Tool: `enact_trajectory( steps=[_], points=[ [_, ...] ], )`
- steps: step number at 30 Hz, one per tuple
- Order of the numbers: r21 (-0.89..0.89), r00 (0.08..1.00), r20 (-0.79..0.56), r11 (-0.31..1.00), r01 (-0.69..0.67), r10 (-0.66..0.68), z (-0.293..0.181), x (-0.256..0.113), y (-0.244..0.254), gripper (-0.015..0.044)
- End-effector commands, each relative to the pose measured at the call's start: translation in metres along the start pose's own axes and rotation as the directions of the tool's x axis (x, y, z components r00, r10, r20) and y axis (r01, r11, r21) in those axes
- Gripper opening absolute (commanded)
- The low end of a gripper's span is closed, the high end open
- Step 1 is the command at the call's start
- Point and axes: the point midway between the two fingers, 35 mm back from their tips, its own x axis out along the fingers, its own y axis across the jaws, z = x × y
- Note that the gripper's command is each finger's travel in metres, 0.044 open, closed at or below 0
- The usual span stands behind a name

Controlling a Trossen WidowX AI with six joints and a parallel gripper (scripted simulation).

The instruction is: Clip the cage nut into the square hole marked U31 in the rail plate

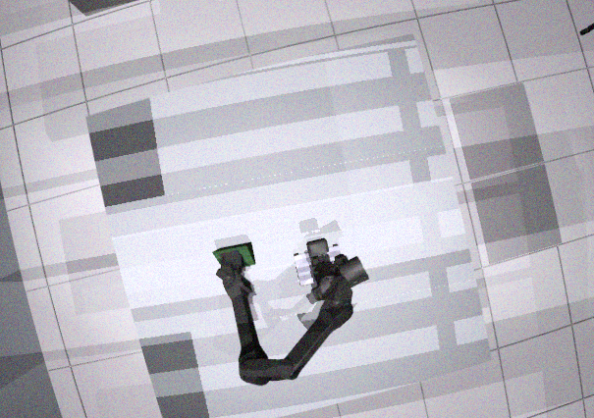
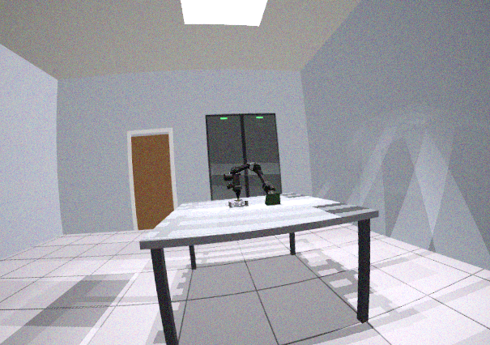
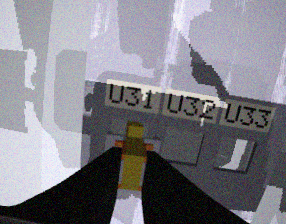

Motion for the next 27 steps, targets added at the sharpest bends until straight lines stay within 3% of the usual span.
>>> enact_trajectory(
  steps=[1,27],
  points=[
    [0.001,1.000,0.001,1.000,0.009,-0.009,0.0002,0.0002,0.0000,0.0023],
    [0.002,0.997,0.001,0.997,0.072,-0.072,0.0001,0.0010,0.0034,0.0023]
  ],
)
